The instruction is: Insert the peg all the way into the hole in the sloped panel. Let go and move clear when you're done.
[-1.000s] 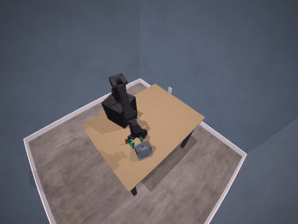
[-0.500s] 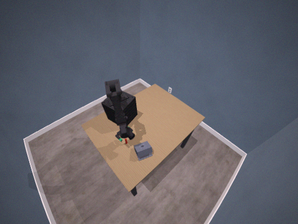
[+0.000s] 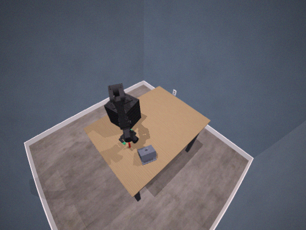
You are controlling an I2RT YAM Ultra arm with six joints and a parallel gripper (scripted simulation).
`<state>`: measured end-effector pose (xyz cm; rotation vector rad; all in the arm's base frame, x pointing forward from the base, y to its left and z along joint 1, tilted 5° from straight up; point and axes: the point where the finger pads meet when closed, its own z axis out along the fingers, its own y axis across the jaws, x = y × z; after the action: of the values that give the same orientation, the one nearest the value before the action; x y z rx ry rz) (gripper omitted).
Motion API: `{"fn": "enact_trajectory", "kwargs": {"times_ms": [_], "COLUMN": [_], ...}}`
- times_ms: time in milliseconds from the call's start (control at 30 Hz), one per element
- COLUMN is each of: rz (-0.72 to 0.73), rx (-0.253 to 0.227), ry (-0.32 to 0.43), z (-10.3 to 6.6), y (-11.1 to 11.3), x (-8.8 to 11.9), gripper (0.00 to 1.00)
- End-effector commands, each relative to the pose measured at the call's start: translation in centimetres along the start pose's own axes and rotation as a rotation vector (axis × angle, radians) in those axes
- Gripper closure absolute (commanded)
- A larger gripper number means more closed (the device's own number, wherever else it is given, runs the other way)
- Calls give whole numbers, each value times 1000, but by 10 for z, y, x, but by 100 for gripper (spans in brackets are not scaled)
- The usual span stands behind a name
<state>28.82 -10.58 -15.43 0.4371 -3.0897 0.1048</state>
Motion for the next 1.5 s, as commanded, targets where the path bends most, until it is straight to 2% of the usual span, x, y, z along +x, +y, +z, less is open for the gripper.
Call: {"fn": "enact_trajectory", "kwargs": {"times_ms": [0,533,867,900,1100,1167,1233,1400,1467], "rz": [-6,-6,-6,0,0,0,0,0,-1], "rx": [23,23,23,7,7,7,7,7,12], "ry": [-49,-49,-49,-11,-11,-11,-11,-11,-23], "z": [-4,16,23,22,22,22,22,22,17], "y": [-9,-14,-15,-9,-9,-9,-9,-9,-9], "x": [-18,-29,-33,-17,-17,-17,-17,-17,-16], "gripper": [0,0,0,11,79,79,100,100,100]}}
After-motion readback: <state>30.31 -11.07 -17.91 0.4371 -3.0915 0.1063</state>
